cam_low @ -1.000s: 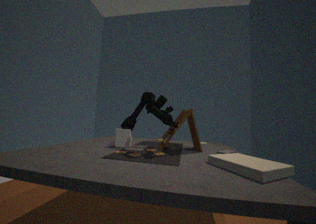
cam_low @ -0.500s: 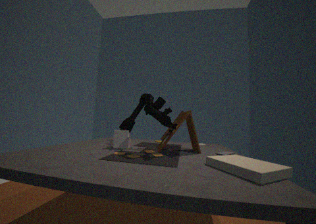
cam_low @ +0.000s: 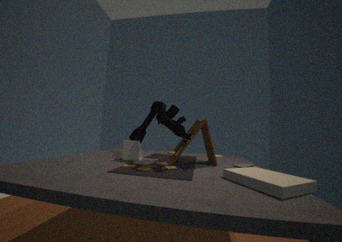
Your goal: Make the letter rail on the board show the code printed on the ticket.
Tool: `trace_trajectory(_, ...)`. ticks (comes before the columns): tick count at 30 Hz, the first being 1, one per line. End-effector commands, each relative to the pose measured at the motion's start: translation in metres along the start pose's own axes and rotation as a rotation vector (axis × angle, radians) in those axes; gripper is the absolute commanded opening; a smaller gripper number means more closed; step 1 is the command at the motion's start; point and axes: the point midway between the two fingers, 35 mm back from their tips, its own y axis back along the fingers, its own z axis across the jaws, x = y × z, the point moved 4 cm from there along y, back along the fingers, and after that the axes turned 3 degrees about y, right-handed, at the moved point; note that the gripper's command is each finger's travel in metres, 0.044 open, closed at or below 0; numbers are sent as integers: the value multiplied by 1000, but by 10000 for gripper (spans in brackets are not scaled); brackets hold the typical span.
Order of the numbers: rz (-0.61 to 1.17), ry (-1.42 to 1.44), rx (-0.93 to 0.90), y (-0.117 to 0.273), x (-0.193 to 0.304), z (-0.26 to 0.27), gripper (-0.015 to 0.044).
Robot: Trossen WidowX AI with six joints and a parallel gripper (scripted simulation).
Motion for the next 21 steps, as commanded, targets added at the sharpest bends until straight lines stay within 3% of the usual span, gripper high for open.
trace_trajectory(1,2,-7,4,0,2,2,0)
trace_trajectory(21,2,-7,4,0,1,12,0)
